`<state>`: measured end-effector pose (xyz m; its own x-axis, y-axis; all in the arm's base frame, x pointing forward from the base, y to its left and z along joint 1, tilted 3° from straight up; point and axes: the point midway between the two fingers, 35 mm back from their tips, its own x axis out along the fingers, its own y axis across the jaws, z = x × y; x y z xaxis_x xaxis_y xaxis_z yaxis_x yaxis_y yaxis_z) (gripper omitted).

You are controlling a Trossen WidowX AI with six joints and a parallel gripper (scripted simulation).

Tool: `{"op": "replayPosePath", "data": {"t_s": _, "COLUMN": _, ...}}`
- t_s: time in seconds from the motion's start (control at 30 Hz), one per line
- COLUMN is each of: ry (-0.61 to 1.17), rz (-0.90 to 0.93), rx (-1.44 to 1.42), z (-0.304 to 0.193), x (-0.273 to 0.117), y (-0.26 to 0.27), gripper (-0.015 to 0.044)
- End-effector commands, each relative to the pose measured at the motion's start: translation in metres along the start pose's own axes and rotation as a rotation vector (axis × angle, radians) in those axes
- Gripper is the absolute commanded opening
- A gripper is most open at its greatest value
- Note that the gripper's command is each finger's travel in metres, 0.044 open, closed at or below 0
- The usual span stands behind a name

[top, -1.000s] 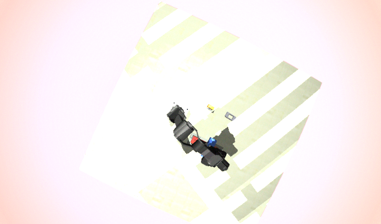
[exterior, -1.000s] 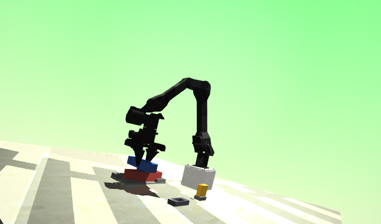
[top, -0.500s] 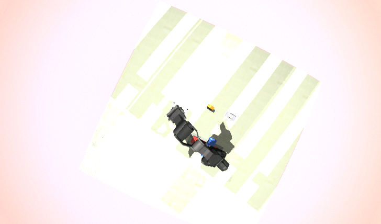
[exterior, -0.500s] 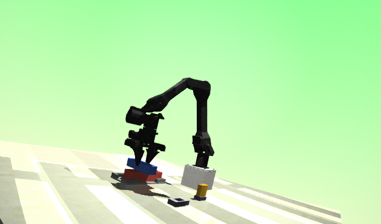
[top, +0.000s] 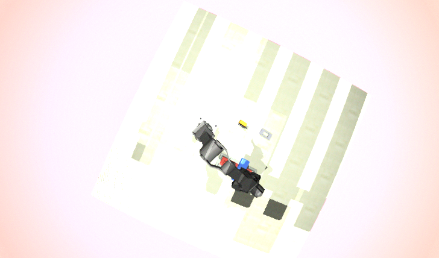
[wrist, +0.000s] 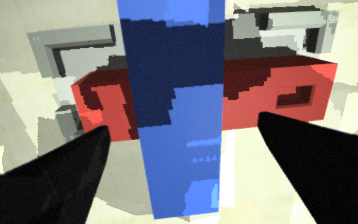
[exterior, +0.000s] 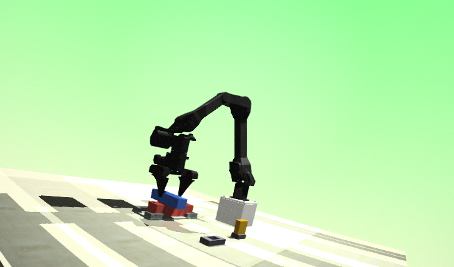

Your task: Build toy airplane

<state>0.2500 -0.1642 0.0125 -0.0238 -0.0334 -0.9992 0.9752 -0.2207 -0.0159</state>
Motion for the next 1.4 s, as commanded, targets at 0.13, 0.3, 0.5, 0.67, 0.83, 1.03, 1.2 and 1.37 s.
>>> {"op": "replayPosePath", "data": {"t_s": 0.13, "ry": -0.010, "rz": 0.020, "rx": -0.001, "z": 0.000, "x": -0.082, "y": 0.001, "gripper": 0.0440}}
{"op": "replayPosePath", "data": {"t_s": 0.3, "ry": -0.010, "rz": 0.020, "rx": -0.001, "z": 0.001, "x": -0.082, "y": 0.005, "gripper": 0.0440}}
{"op": "replayPosePath", "data": {"t_s": 0.5, "ry": -0.018, "rz": 0.027, "rx": -0.329, "z": -0.002, "x": -0.082, "y": 0.007, "gripper": 0.0440}}
{"op": "replayPosePath", "data": {"t_s": 0.67, "ry": -0.022, "rz": 0.020, "rx": -0.803, "z": -0.001, "x": -0.082, "y": 0.007, "gripper": 0.0440}}
{"op": "replayPosePath", "data": {"t_s": 0.83, "ry": -0.024, "rz": 0.012, "rx": -1.258, "z": 0.001, "x": -0.082, "y": 0.007, "gripper": 0.0440}}
{"op": "replayPosePath", "data": {"t_s": 1.03, "ry": -0.024, "rz": 0.009, "rx": -1.473, "z": 0.001, "x": -0.081, "y": 0.007, "gripper": 0.0440}}
{"op": "replayPosePath", "data": {"t_s": 1.2, "ry": -0.024, "rz": 0.009, "rx": -1.473, "z": 0.001, "x": -0.081, "y": 0.007, "gripper": 0.0440}}
{"op": "replayPosePath", "data": {"t_s": 1.37, "ry": -0.024, "rz": 0.009, "rx": -1.473, "z": 0.001, "x": -0.081, "y": 0.007, "gripper": 0.0440}}
